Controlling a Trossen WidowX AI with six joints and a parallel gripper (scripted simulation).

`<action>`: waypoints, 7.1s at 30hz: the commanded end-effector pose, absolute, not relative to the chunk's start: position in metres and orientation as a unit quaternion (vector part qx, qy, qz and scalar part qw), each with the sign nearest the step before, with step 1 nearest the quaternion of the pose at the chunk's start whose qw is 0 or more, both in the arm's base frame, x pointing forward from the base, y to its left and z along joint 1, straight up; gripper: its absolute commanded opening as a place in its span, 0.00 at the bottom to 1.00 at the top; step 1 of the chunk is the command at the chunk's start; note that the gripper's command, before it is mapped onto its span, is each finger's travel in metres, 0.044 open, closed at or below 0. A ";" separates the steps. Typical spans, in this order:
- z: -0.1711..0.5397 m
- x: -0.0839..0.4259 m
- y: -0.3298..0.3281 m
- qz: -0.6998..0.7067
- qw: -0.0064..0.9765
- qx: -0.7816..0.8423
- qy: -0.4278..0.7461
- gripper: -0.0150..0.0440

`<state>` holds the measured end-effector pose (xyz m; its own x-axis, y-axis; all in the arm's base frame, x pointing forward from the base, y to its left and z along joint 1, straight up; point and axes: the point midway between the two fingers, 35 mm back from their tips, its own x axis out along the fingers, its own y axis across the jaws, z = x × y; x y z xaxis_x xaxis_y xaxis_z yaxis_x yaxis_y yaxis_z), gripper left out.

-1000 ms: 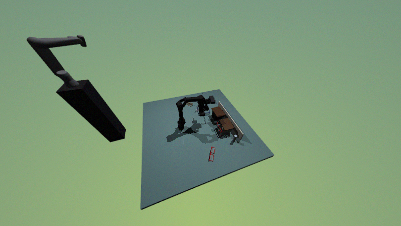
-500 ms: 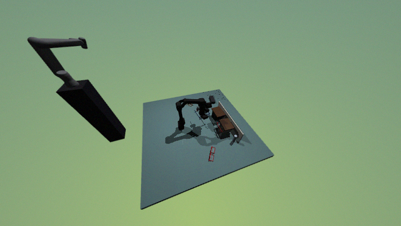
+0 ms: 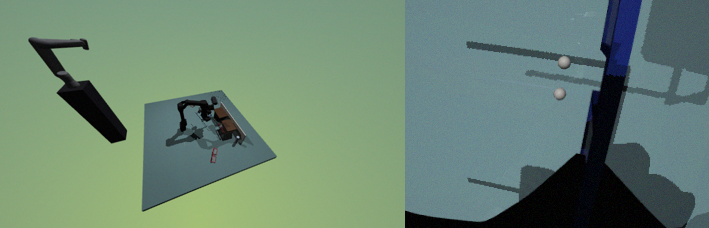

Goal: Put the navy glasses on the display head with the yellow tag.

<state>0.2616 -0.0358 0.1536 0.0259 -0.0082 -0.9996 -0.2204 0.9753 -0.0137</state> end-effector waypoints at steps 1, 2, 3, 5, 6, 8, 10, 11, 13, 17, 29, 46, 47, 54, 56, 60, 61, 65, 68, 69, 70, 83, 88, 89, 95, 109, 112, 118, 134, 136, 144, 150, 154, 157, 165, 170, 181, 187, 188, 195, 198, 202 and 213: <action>0.150 0.262 -0.036 0.076 0.710 -0.084 0.695 0.25; 0.149 0.262 -0.036 0.076 0.710 -0.084 0.695 0.25; 0.148 0.262 -0.036 0.076 0.710 -0.084 0.695 0.25; 0.147 0.262 -0.036 0.076 0.710 -0.084 0.695 0.25; 0.146 0.262 -0.036 0.076 0.710 -0.084 0.695 0.25; 0.144 0.263 -0.036 0.076 0.710 -0.084 0.695 0.25; 0.143 0.263 -0.036 0.076 0.710 -0.084 0.695 0.25; 0.142 0.263 -0.036 0.076 0.710 -0.084 0.695 0.25; 0.141 0.263 -0.036 0.076 0.710 -0.084 0.695 0.25; 0.138 0.264 -0.036 0.076 0.710 -0.084 0.695 0.25; 0.128 0.265 -0.037 0.077 0.710 -0.084 0.695 0.25; 0.116 0.266 -0.037 0.077 0.710 -0.085 0.695 0.25; 0.115 0.266 -0.037 0.077 0.710 -0.085 0.695 0.25; 0.110 0.266 -0.037 0.077 0.710 -0.085 0.695 0.25; 0.108 0.266 -0.037 0.077 0.710 -0.085 0.695 0.25; 0.105 0.266 -0.037 0.077 0.710 -0.085 0.695 0.25; 0.104 0.266 -0.037 0.077 0.710 -0.085 0.695 0.25; 0.101 0.266 -0.037 0.077 0.710 -0.085 0.695 0.25; 0.099 0.266 -0.037 0.077 0.710 -0.085 0.695 0.25; 0.098 0.266 -0.037 0.077 0.710 -0.085 0.695 0.25; 0.098 0.266 -0.037 0.077 0.710 -0.085 0.695 0.25; 0.088 0.266 -0.037 0.077 0.710 -0.085 0.695 0.25; 0.084 0.265 -0.037 0.077 0.710 -0.085 0.695 0.25; 0.083 0.265 -0.037 0.077 0.710 -0.085 0.695 0.25; 0.079 0.265 -0.037 0.077 0.710 -0.085 0.695 0.25; 0.069 0.264 -0.037 0.077 0.710 -0.085 0.695 0.25; 0.066 0.263 -0.037 0.077 0.710 -0.085 0.695 0.25; 0.062 0.263 -0.037 0.077 0.710 -0.085 0.695 0.25; 0.060 0.263 -0.037 0.076 0.711 -0.084 0.694 0.44; 0.060 0.263 -0.037 0.076 0.711 -0.084 0.694 0.44; 0.063 0.261 -0.032 0.077 0.711 -0.084 0.694 0.44; 0.066 0.260 -0.028 0.077 0.710 -0.085 0.695 0.44; 0.068 0.259 -0.026 0.078 0.710 -0.085 0.695 0.44; 0.080 0.260 -0.028 0.078 0.710 -0.085 0.695 0.44; 0.117 0.261 -0.037 0.077 0.710 -0.085 0.695 0.44; 0.113 0.262 -0.036 0.075 0.713 -0.084 0.692 0.59; 0.116 0.259 -0.030 0.078 0.710 -0.085 0.695 0.49; 0.115 0.259 -0.030 0.078 0.710 -0.085 0.695 0.49; 0.115 0.259 -0.030 0.078 0.710 -0.085 0.695 0.49; 0.105 0.260 -0.030 0.078 0.710 -0.085 0.695 0.49; 0.100 0.261 -0.030 0.078 0.710 -0.085 0.695 0.49; 0.094 0.261 -0.030 0.078 0.710 -0.085 0.695 0.49; 0.076 0.261 -0.030 0.078 0.710 -0.085 0.695 0.49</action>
